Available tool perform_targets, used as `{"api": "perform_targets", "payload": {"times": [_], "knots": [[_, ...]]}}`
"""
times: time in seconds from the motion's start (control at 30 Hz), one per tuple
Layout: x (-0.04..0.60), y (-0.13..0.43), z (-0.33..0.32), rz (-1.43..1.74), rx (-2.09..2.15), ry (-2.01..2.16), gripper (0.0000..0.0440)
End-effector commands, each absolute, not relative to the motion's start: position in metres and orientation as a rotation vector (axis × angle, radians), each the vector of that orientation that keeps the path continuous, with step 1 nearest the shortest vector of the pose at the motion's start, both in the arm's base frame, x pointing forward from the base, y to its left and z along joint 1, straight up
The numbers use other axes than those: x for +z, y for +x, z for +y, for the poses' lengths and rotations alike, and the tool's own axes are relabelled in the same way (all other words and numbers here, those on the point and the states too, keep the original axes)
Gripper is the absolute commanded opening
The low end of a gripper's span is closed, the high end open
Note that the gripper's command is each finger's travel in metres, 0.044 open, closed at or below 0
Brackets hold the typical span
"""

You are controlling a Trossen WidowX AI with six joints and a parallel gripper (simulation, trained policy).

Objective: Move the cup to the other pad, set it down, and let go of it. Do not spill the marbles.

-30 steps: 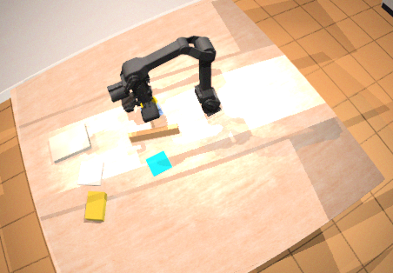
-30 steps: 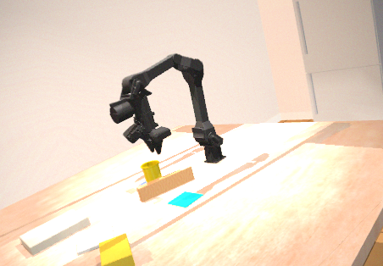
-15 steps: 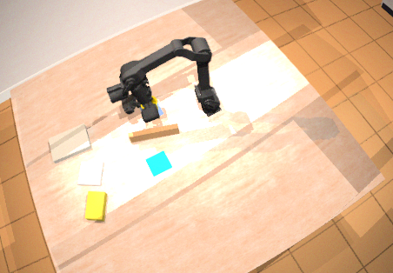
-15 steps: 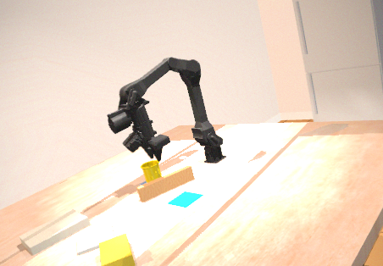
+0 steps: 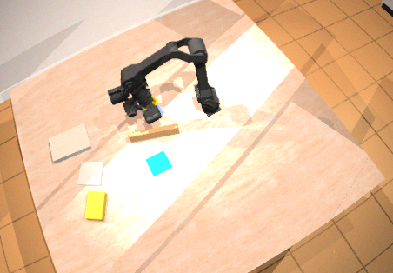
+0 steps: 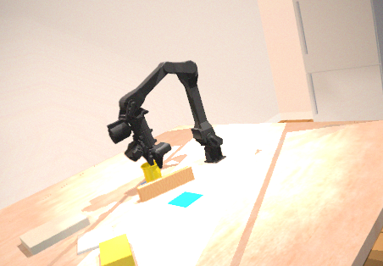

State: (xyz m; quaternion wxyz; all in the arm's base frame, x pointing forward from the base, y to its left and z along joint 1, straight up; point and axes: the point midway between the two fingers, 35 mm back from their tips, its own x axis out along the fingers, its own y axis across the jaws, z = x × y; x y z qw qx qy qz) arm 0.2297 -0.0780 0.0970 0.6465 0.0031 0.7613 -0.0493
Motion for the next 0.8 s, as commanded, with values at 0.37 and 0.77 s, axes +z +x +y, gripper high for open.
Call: {"api": "perform_targets", "payload": {"times": [0.37,0.77], "knots": [[0.061,0.222,-0.081,1.770,0.066,-0.107,0.0167],[0.061,0.224,-0.084,1.758,0.204,-0.241,0.0000]]}}
